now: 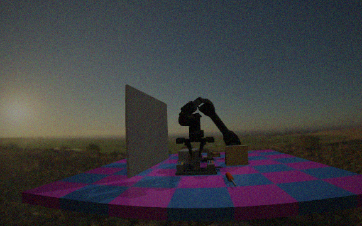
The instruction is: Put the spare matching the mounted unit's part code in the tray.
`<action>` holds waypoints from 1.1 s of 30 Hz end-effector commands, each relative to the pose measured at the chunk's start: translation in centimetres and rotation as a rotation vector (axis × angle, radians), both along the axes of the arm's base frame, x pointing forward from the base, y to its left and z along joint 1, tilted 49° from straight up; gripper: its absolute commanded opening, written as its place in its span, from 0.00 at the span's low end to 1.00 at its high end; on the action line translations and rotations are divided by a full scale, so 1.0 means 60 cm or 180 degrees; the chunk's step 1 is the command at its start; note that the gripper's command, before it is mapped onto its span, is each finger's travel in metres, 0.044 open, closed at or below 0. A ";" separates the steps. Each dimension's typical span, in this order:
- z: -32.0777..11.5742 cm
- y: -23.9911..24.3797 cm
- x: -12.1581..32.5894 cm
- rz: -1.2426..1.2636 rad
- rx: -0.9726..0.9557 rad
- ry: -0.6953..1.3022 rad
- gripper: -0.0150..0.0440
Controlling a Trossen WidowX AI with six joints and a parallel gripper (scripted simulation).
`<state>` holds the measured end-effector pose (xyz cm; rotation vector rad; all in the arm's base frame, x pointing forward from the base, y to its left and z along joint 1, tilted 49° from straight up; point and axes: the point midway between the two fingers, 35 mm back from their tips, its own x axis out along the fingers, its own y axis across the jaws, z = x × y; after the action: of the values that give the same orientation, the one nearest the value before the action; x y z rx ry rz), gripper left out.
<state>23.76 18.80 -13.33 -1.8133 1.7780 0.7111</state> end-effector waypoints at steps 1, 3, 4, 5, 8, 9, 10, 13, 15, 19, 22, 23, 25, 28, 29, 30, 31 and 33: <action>0.017 0.018 -0.002 -0.0017 0.0011 -0.0005 0.25; 0.017 0.018 -0.002 -0.0017 0.0011 -0.0005 0.25; 0.015 0.017 0.000 0.0014 0.0022 -0.0017 0.25; 0.018 0.020 0.000 0.0012 0.0022 -0.0015 0.25; 0.035 0.037 0.000 -0.0001 0.0019 -0.0009 0.25; 0.041 0.042 -0.001 -0.0005 0.0017 -0.0007 0.25; 0.047 0.048 -0.001 -0.0010 0.0016 -0.0005 0.25; 0.057 0.057 -0.002 -0.0017 0.0013 -0.0002 0.25; 0.058 0.056 -0.001 -0.0024 0.0018 -0.0006 0.25; 0.084 0.047 0.017 -0.0168 0.0121 -0.0076 0.25; 0.106 0.037 0.036 -0.0198 0.0170 -0.0092 0.25; 0.113 0.033 0.042 -0.0193 0.0179 -0.0090 0.25; 0.129 0.024 0.056 -0.0178 0.0197 -0.0085 0.25; 0.160 0.004 0.082 -0.0147 0.0226 -0.0077 0.25; 0.171 -0.004 0.090 -0.0137 0.0233 -0.0075 0.25; 0.181 -0.011 0.098 -0.0127 0.0240 -0.0074 0.25; 0.192 -0.019 0.106 -0.0117 0.0246 -0.0073 0.25; 0.213 -0.036 0.120 -0.0098 0.0255 -0.0072 0.25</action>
<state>29.99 18.01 -2.12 -1.7193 1.7370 0.7295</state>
